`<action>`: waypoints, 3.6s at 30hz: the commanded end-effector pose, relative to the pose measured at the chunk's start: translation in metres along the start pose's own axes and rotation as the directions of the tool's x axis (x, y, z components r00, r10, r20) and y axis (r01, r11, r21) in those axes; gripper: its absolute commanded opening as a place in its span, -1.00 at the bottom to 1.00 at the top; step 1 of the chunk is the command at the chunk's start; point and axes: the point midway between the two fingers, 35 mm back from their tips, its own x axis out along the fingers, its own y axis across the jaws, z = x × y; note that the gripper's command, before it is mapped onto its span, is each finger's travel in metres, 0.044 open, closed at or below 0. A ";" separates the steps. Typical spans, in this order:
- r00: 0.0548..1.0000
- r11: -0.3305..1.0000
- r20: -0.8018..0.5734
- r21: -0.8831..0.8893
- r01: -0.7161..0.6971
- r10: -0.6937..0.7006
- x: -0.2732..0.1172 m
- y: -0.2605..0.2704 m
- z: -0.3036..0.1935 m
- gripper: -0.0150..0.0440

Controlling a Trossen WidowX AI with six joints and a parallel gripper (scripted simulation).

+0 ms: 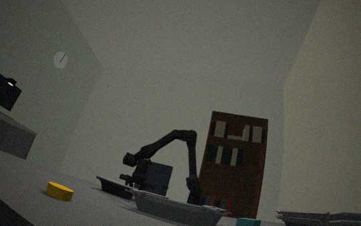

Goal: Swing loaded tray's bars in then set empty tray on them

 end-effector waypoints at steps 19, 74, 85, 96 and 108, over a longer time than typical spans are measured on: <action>1.000 1.000 0.006 -0.004 -0.010 0.010 -0.026 -0.001 0.000 -0.49; 1.000 1.000 0.006 -0.004 -0.007 0.007 -0.175 -0.036 -0.007 -0.49; 1.000 1.000 0.006 -0.004 -0.007 0.007 -0.175 -0.036 -0.007 -0.49; 1.000 1.000 0.006 -0.004 -0.007 0.007 -0.175 -0.036 -0.007 -0.49; 1.000 0.997 0.007 -0.080 -0.004 0.004 -0.176 -0.040 0.027 -0.49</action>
